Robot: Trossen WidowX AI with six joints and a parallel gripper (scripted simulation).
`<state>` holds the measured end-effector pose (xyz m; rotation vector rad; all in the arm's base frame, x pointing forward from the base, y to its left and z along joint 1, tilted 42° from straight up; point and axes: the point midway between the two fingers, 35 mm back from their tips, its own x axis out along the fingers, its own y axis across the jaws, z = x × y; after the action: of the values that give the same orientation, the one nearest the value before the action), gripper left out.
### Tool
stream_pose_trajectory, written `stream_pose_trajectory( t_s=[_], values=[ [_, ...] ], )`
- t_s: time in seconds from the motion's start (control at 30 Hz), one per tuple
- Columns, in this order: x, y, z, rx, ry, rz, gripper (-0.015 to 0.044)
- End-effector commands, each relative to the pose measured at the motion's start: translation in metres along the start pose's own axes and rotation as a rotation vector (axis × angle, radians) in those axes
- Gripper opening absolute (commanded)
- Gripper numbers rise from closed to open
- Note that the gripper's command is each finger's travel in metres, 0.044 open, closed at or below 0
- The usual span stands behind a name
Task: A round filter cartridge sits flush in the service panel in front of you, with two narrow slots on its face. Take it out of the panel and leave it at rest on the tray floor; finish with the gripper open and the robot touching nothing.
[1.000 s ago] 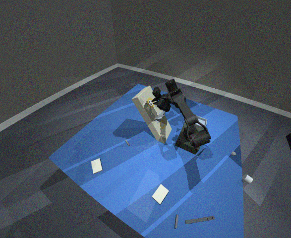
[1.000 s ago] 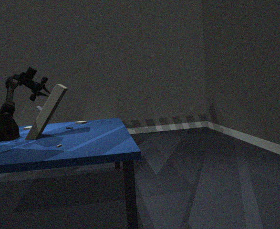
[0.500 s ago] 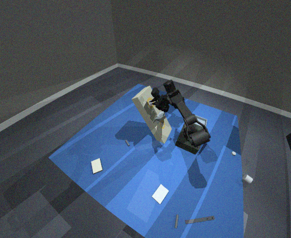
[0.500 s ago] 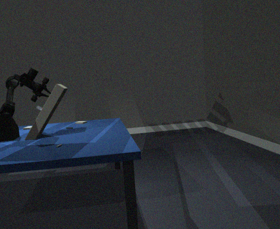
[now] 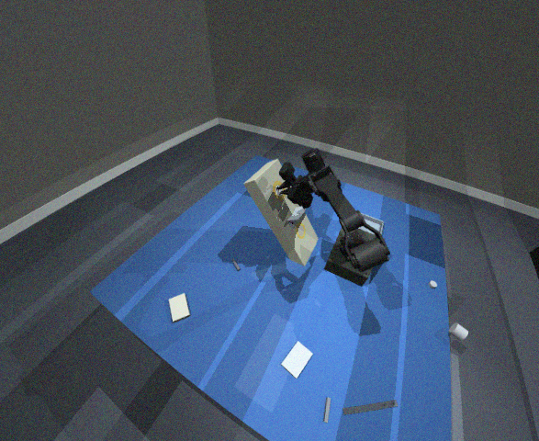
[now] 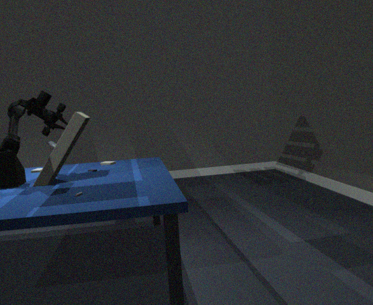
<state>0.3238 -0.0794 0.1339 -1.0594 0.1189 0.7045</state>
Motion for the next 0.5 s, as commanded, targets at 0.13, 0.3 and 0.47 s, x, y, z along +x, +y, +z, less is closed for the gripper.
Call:
stream_pose_trajectory(
  t_s=[0.13,0.3,0.47],
  values=[
    [0.0031,-0.0001,-0.0009,0.001,0.006,-0.001,0.0094],
    [0.0056,-0.0002,-0.0009,0.001,0.006,-0.001,0.0094],
    [0.0104,-0.0002,-0.0009,0.001,0.005,-0.001,0.0094]
  ],
)
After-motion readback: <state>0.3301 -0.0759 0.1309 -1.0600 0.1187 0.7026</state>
